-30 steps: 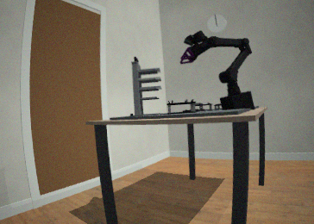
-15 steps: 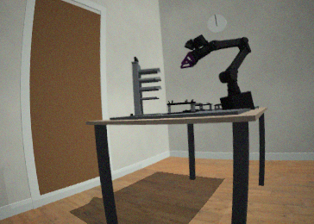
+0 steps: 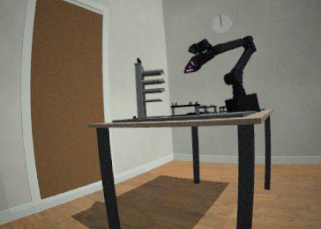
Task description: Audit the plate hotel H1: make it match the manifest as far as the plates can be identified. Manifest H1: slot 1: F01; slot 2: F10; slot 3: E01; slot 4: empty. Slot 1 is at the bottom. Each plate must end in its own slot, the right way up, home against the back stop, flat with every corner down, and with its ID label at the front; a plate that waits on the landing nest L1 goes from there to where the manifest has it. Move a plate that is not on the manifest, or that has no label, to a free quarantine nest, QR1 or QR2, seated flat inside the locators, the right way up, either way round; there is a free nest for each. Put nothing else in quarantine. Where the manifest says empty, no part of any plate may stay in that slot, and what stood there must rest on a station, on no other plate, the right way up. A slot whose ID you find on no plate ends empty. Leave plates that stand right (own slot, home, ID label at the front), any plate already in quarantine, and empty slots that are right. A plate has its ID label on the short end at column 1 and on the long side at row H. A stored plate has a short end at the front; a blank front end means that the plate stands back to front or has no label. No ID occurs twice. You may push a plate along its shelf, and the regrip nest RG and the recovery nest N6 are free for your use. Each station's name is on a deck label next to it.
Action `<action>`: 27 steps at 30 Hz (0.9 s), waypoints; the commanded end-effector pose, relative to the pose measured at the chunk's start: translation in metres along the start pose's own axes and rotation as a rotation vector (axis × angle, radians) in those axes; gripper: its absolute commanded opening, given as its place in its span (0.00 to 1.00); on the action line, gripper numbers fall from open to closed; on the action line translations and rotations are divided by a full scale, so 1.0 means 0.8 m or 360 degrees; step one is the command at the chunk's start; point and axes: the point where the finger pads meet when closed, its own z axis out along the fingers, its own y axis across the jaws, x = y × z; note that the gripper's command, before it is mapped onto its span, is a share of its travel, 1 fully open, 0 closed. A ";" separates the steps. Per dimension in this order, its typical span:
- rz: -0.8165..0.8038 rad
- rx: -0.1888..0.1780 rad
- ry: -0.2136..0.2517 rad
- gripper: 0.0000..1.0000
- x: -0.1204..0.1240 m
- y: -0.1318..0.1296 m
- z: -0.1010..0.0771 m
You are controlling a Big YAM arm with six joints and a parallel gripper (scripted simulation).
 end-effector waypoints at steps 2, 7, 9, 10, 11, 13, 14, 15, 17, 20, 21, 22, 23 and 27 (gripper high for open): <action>0.0055 -0.0007 -0.0130 1.00 -0.063 0.005 0.003; 0.0053 -0.0006 -0.0131 1.00 -0.068 0.005 0.010; 0.0052 -0.0006 -0.0131 1.00 -0.069 0.005 0.014; 0.0052 -0.0006 -0.0132 1.00 -0.070 0.005 0.015; 0.0052 -0.0006 -0.0132 1.00 -0.071 0.004 0.017; 0.0051 -0.0006 -0.0132 1.00 -0.072 0.004 0.018; 0.0051 -0.0006 -0.0132 1.00 -0.072 0.004 0.018; 0.0051 -0.0006 -0.0132 1.00 -0.073 0.004 0.020; 0.0050 -0.0005 -0.0132 1.00 -0.074 0.004 0.023; 0.0049 -0.0005 -0.0133 1.00 -0.077 0.004 0.028; 0.0048 -0.0005 -0.0133 1.00 -0.078 0.004 0.029; 0.0048 -0.0005 -0.0133 1.00 -0.078 0.004 0.031; 0.0048 -0.0005 -0.0133 1.00 -0.079 0.004 0.032; 0.0046 -0.0004 -0.0133 1.00 -0.083 0.004 0.038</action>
